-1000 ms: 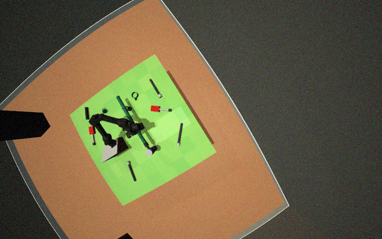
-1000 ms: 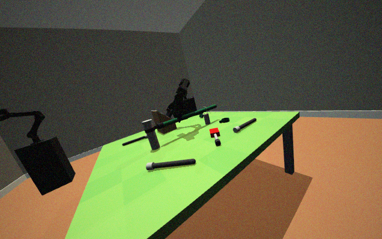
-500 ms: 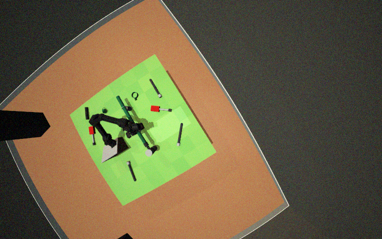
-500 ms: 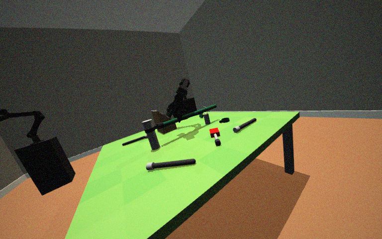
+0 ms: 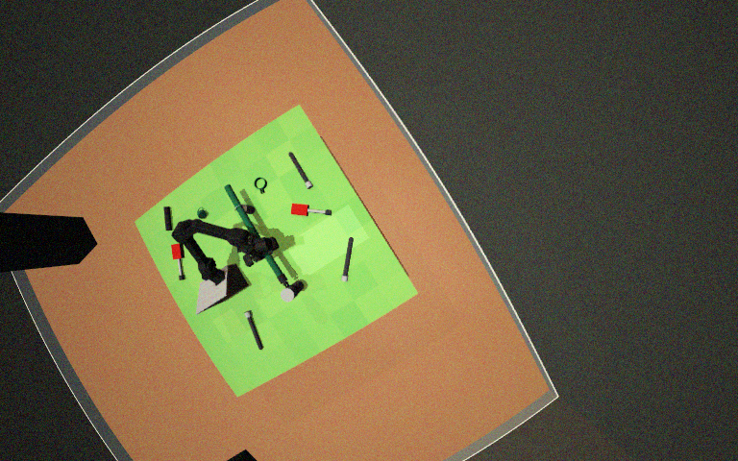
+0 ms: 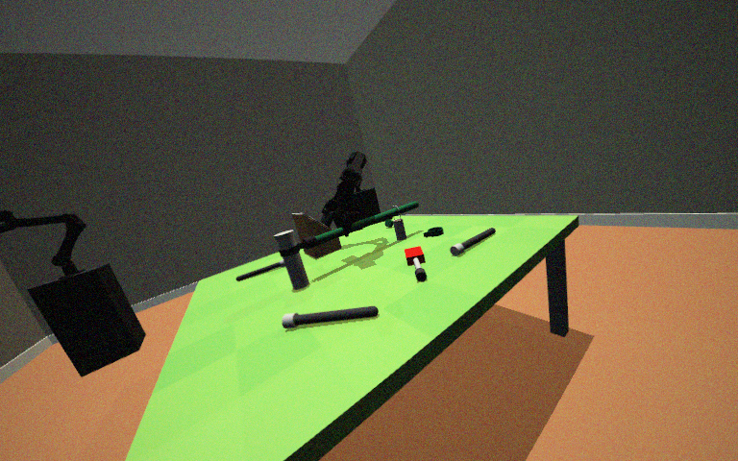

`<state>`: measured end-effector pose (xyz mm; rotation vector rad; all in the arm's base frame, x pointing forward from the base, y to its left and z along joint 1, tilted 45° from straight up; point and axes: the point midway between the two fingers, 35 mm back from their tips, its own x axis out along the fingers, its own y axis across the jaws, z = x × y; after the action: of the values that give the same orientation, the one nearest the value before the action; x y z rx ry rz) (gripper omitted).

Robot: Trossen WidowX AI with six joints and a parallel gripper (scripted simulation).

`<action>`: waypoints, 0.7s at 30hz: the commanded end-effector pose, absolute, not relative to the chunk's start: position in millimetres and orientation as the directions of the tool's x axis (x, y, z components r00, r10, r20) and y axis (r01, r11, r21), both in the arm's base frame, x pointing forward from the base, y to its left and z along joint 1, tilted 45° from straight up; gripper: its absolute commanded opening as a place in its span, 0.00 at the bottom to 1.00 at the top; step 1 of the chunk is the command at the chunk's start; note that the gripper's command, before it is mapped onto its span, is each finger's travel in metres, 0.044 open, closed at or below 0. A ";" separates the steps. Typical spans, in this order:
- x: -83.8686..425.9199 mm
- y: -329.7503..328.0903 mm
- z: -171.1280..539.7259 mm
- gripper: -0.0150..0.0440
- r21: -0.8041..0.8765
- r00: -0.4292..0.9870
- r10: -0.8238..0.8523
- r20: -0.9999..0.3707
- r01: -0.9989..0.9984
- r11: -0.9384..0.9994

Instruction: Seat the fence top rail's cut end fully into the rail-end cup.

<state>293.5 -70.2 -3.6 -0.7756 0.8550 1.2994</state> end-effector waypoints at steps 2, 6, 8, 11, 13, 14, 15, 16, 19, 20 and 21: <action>293.6 -73.0 -3.6 0.25 -0.013 0.067 0.475 -0.877 -0.993 0.116; 293.6 -73.4 -3.6 0.25 -0.013 0.067 0.474 -0.878 -0.993 0.115; 293.6 -73.6 -3.6 0.25 -0.013 0.067 0.474 -0.878 -0.993 0.115; 293.6 -73.9 -3.7 0.25 -0.013 0.067 0.474 -0.878 -0.993 0.115; 293.6 -74.1 -3.7 0.25 -0.013 0.067 0.473 -0.878 -0.993 0.115; 293.6 -74.2 -3.7 0.25 -0.014 0.067 0.473 -0.878 -0.993 0.115; 293.6 -74.2 -3.7 0.25 -0.014 0.067 0.473 -0.879 -0.993 0.115; 293.6 -74.3 -3.8 0.25 -0.014 0.067 0.473 -0.879 -0.993 0.115; 293.7 -74.6 -3.8 0.25 -0.014 0.067 0.473 -0.879 -0.993 0.115; 293.7 -74.7 -3.8 0.25 -0.014 0.067 0.472 -0.879 -0.993 0.115; 293.7 -74.8 -3.9 0.25 -0.014 0.067 0.472 -0.879 -0.993 0.115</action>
<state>293.4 -70.1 -3.9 -0.7741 0.8550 1.3017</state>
